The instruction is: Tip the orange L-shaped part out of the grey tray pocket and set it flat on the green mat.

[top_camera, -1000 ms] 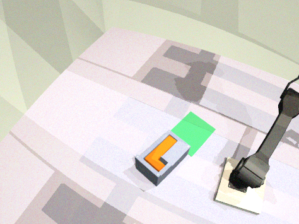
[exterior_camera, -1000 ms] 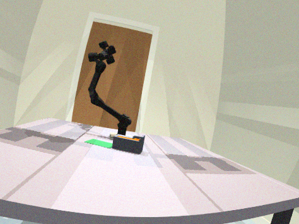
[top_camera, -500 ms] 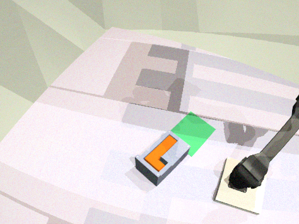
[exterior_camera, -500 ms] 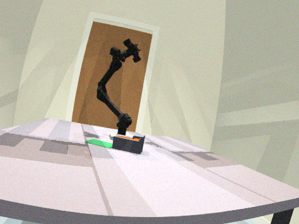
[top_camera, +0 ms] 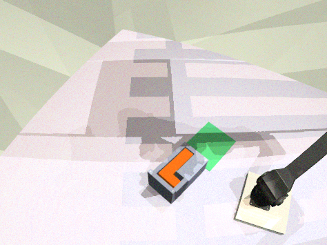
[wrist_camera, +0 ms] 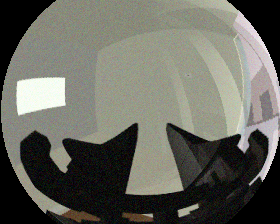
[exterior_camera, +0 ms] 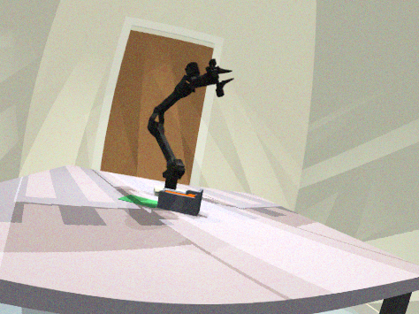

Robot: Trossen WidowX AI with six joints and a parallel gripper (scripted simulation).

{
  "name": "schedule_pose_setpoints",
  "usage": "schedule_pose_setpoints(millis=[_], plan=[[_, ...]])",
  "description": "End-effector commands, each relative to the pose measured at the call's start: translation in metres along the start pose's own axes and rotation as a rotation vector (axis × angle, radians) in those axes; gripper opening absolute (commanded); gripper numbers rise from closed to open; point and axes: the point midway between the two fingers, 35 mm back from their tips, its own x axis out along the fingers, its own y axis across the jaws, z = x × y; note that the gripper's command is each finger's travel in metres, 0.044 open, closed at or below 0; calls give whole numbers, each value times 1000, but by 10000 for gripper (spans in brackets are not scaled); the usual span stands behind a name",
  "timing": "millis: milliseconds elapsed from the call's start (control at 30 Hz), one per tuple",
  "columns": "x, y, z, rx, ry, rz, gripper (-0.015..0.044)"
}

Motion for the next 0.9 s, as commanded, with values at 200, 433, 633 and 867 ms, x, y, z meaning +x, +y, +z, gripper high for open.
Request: schedule_pose_setpoints(millis=[200, 433, 633, 867], plan=[[26, -110, 118, -81, -338, -363, 180], [1, -190, 189, -137, -496, -708, 180], [-47, -259, 237, -154, -562, -1063, 180], [-133, -328, 266, -94, -502, -1535, 180]])
